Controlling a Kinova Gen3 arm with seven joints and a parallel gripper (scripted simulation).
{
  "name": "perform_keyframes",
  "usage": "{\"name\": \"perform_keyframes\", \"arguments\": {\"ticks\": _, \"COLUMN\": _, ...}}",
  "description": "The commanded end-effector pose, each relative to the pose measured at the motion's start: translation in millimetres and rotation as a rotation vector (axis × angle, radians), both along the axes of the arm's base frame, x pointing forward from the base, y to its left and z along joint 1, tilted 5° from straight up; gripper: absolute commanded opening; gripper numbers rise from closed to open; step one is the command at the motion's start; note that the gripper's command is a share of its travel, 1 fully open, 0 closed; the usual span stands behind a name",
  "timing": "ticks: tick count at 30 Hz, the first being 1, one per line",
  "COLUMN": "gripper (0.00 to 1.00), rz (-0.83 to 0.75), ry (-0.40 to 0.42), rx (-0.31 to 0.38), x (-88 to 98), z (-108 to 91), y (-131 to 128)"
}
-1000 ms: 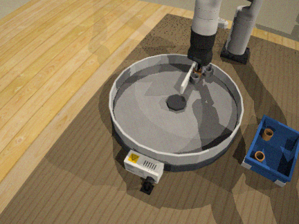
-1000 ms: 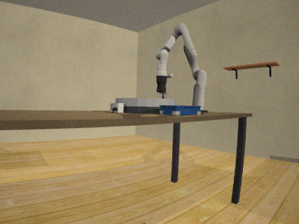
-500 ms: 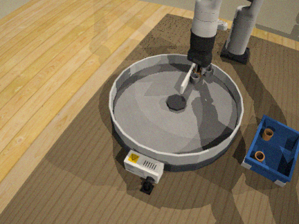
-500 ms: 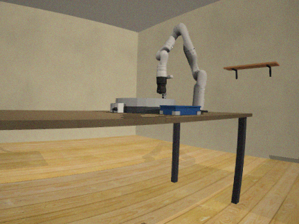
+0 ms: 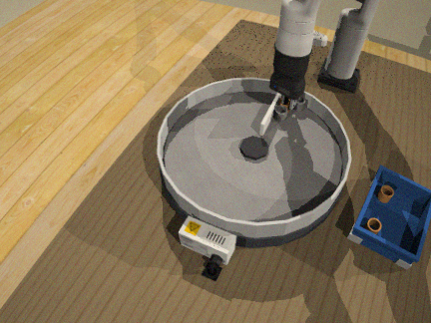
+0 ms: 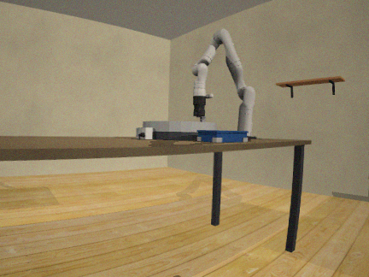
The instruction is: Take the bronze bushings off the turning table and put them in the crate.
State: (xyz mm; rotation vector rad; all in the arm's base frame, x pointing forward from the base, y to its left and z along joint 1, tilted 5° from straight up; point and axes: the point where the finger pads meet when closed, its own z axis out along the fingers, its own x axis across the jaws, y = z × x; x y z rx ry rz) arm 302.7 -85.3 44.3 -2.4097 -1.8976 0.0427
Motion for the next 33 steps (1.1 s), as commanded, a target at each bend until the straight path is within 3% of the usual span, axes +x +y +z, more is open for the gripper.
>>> {"name": "perform_keyframes", "arguments": {"ticks": 1, "gripper": 0.40, "rz": 0.000, "ry": -0.001, "rx": 0.000, "x": 0.4, "z": 0.3, "y": -0.1}}
{"name": "perform_keyframes", "arguments": {"ticks": 33, "gripper": 0.40, "rz": 0.000, "ry": -0.001, "rx": 0.000, "x": -0.5, "z": -13.3, "y": 0.5}}
